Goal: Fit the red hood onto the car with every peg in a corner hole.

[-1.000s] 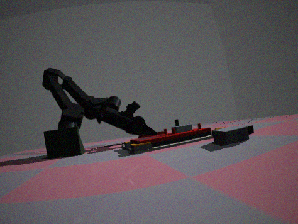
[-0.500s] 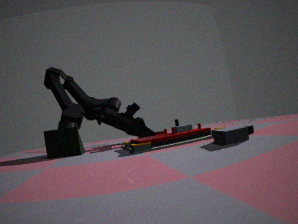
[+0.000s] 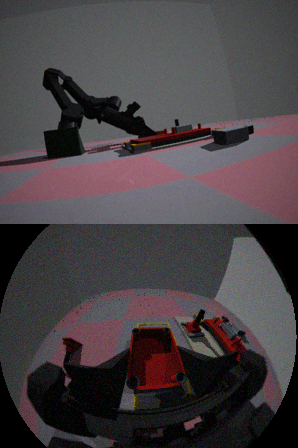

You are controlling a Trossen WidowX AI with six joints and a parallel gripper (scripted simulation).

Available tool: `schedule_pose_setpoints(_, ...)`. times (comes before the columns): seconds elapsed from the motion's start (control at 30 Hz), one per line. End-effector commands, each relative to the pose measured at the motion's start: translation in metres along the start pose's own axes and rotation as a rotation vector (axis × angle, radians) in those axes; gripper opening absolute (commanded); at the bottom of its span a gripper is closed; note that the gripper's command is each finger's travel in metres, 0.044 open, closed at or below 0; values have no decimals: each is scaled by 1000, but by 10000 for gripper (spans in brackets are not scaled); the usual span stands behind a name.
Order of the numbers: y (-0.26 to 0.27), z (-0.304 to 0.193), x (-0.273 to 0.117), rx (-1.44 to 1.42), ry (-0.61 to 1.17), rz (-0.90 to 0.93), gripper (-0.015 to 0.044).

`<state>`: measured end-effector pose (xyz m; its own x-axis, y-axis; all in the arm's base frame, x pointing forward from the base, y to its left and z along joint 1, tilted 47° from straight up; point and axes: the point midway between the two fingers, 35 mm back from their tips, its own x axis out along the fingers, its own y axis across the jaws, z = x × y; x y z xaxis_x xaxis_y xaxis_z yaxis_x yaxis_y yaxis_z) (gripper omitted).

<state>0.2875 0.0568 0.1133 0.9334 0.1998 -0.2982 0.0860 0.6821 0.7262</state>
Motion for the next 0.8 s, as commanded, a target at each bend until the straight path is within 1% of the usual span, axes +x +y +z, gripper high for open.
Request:
schedule_pose_setpoints(0.0,2,11,-2,-5,-8,5,39)
schedule_pose_setpoints(0.03,2,13,-3,-5,-8,5,12)
schedule_pose_setpoints(0.07,2,15,-4,-5,-8,4,0)
schedule_pose_setpoints(0.77,2,57,-32,-7,-9,4,0)
